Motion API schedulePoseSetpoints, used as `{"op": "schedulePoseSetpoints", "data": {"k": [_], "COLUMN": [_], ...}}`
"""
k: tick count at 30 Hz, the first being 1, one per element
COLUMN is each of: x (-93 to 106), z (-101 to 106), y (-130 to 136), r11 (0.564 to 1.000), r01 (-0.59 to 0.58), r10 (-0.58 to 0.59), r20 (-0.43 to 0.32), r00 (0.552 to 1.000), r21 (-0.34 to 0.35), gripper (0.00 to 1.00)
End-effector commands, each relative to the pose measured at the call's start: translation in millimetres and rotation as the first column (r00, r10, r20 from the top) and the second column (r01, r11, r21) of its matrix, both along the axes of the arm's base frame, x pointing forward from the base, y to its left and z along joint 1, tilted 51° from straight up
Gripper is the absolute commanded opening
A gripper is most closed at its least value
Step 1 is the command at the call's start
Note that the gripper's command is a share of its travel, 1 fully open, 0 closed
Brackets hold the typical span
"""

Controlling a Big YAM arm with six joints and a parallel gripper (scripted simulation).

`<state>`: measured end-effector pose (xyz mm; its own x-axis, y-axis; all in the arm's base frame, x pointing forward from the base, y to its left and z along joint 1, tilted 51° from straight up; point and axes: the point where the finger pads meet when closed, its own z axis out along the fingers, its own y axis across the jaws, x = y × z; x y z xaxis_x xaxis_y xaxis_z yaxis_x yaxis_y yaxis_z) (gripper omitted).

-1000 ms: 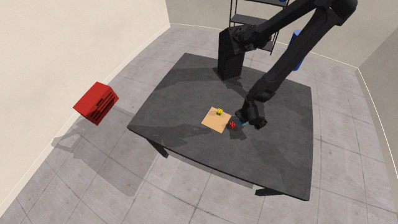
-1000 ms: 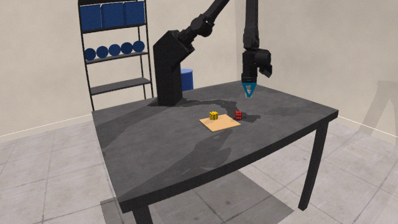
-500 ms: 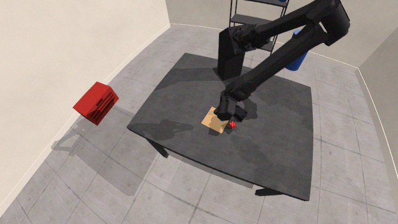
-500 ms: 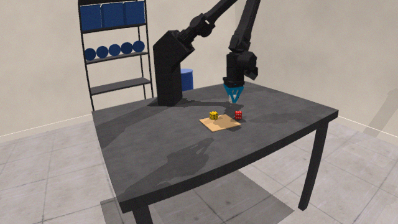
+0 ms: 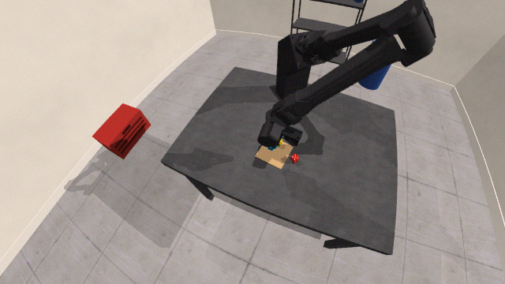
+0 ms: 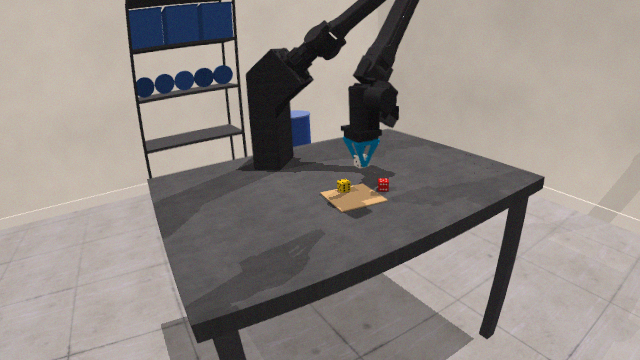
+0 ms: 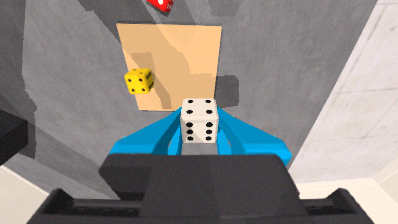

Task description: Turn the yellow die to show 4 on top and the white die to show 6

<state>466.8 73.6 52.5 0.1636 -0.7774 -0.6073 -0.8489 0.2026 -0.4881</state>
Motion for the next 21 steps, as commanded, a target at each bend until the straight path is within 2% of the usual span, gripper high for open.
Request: {"op": "schedulePoseSetpoints", "data": {"k": [1, 10, 15, 21], "x": [2.8, 2.5, 10.3, 20.6], "z": [8.4, 1.0, -4.5, -20.3], "y": [2.1, 6.4, 11.2, 25.3], "r11": [0.999, 0.999, 1.000, 1.000], "r01": [-0.029, -0.031, -0.021, -0.021], "r10": [0.029, 0.031, 0.021, 0.021], "r20": [0.042, 0.029, 0.023, 0.020], "r00": [0.999, 0.999, 1.000, 1.000], "r21": [-0.016, -0.012, -0.009, -0.008], "gripper": [0.25, 0.25, 0.25, 0.25]}}
